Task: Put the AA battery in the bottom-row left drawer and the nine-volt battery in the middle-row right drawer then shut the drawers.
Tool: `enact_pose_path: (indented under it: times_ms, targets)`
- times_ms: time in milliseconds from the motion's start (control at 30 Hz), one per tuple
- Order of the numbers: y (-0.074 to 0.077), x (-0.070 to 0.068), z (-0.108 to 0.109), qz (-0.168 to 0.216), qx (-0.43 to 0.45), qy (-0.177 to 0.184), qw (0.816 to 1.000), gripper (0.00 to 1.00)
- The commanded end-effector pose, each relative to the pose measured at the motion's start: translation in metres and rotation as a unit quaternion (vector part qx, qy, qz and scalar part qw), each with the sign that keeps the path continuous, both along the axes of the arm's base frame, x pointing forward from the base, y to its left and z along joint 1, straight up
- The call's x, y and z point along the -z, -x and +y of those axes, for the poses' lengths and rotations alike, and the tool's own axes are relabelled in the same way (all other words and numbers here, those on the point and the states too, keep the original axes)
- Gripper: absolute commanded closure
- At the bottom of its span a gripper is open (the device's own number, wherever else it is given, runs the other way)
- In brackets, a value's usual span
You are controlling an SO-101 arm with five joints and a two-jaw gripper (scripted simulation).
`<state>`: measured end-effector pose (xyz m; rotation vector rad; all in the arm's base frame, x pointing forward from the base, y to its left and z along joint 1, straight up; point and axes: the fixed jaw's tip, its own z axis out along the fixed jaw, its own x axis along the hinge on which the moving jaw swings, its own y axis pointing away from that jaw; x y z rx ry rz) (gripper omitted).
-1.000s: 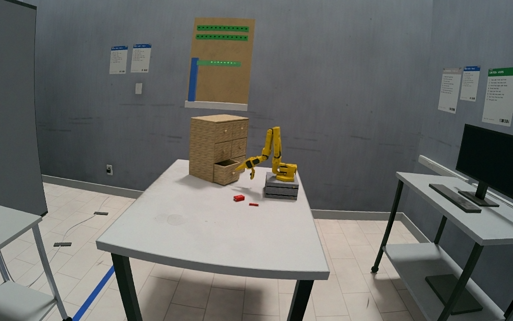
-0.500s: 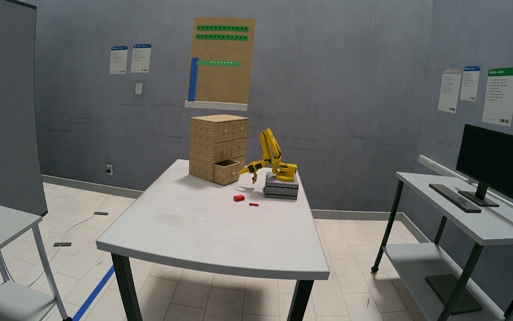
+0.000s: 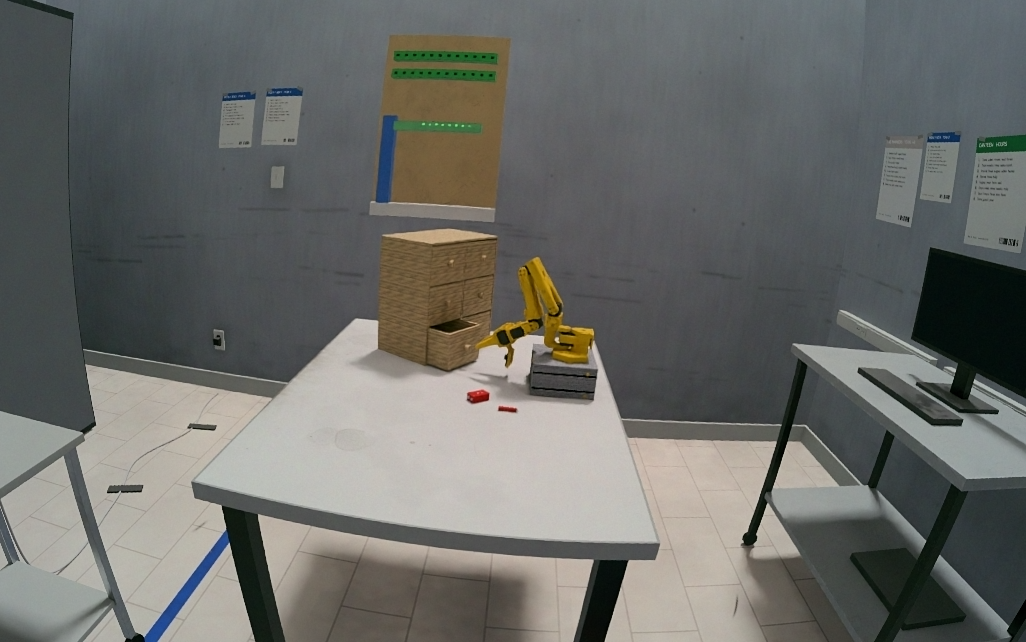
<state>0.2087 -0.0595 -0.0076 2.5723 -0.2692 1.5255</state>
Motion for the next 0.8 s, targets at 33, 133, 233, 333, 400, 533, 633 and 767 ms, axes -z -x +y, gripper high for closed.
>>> enact_pose_path:
  times_ms: [33, 133, 233, 333, 400, 533, 633, 767]
  targets:
    - [-0.0001, 0.0007, -0.0019, -0.003, 0.007, -0.005, 1.000, 0.79]
    - [-0.0001, 0.0009, -0.0021, -0.003, 0.008, -0.005, 1.000, 0.79]
    - [-0.0001, 0.0009, -0.0022, -0.003, 0.008, -0.005, 1.000, 0.79]
    - [-0.0001, 0.0011, -0.0024, -0.003, 0.008, -0.005, 1.000, 0.79]
    - [-0.0001, 0.0011, -0.0026, -0.003, 0.009, -0.005, 1.000, 0.79]
    - [-0.0001, 0.0011, -0.0026, -0.003, 0.009, -0.005, 1.000, 0.79]
    - [-0.0001, 0.0011, -0.0026, -0.003, 0.009, -0.005, 1.000, 0.79]
    - [-0.0001, 0.0011, -0.0026, -0.003, 0.009, -0.005, 1.000, 0.79]
